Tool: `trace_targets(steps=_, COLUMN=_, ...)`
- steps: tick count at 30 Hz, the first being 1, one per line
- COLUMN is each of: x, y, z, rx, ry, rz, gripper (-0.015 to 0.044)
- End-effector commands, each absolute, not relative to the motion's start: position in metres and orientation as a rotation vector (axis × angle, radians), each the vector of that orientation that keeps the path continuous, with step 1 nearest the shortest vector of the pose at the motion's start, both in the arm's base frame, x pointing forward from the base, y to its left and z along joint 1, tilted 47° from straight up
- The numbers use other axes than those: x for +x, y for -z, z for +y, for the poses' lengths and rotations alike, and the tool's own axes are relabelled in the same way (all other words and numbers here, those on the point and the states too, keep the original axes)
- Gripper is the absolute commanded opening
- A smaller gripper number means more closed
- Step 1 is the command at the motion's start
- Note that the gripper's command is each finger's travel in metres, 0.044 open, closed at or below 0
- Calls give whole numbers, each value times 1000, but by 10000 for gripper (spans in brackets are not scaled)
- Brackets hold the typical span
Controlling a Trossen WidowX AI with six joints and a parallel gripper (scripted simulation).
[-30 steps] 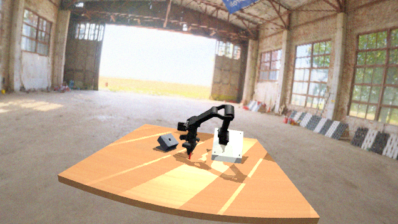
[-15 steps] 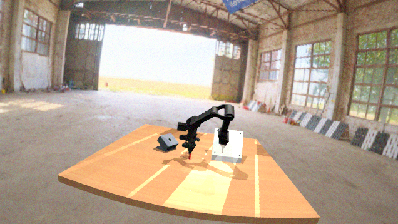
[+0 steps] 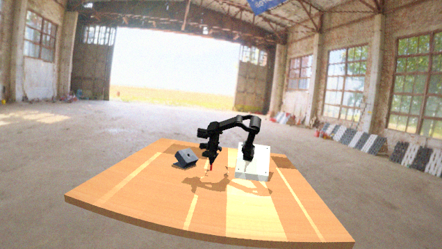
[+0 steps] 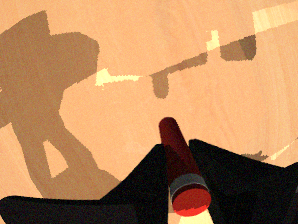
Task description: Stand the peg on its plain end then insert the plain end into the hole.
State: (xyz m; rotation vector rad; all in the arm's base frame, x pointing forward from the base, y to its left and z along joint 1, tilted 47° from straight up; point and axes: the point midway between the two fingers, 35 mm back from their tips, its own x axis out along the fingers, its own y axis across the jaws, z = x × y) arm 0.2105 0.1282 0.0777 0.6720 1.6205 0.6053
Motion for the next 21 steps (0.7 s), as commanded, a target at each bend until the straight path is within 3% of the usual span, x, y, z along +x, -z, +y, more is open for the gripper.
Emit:
trace_targets(steps=1, x=213, y=-86, z=118, rx=667, ry=-604, rz=1620, gripper=0)
trace_targets(steps=21, x=231, y=-97, z=92, rx=719, ry=-516, rz=1578, gripper=0)
